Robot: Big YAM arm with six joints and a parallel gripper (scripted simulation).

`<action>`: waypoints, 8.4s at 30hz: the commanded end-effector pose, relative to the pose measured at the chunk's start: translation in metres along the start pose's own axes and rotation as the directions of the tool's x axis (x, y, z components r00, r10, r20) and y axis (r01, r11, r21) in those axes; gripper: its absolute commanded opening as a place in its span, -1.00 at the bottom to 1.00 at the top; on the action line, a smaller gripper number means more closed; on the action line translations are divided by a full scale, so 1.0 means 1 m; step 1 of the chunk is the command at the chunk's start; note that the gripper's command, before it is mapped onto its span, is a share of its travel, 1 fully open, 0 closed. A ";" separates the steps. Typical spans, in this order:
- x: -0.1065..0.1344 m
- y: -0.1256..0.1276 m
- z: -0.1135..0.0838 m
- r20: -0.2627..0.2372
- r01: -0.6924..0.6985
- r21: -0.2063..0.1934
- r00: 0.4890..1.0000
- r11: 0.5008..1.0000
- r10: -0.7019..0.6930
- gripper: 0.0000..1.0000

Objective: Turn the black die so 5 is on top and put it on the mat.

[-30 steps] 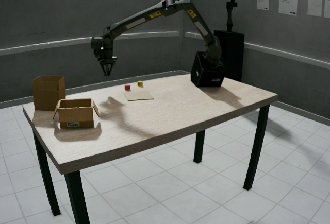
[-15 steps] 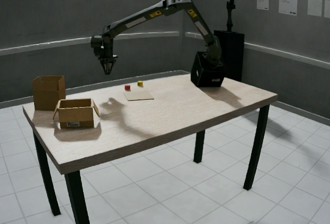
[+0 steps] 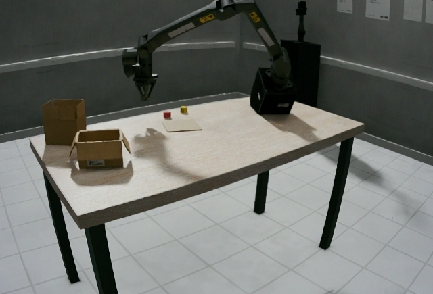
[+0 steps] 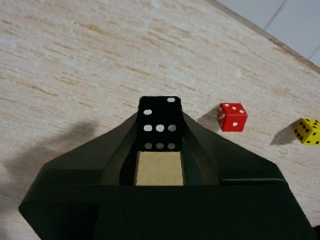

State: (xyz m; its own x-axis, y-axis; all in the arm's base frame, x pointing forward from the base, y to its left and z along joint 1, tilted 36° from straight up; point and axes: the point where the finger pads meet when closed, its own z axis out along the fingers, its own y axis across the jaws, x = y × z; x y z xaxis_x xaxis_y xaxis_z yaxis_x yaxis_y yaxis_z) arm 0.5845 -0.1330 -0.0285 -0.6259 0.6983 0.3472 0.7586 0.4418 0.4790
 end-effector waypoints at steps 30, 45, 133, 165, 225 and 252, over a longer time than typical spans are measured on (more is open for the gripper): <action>0.052 0.014 -0.018 0.051 0.796 0.016 0.603 0.604 -0.796 -0.60; 0.078 0.011 -0.016 0.041 0.962 0.032 0.270 0.271 -0.962 -0.60; 0.156 0.000 0.007 -0.766 0.620 0.049 -0.480 -0.783 -0.428 -0.60; 0.153 -0.007 0.068 -0.767 0.632 0.055 -0.469 -0.773 -0.438 -0.60; 0.157 -0.006 0.087 -0.767 0.625 0.038 -0.481 -0.779 -0.424 -0.60; 0.156 -0.005 0.082 -0.766 0.625 0.048 -0.477 -0.779 -0.430 -0.60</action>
State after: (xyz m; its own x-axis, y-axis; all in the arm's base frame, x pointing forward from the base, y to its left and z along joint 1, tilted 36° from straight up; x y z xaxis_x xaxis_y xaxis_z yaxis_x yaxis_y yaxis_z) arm 0.4851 0.0174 -0.0467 -0.1510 -0.9556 0.2531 -0.9804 0.1121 -0.1620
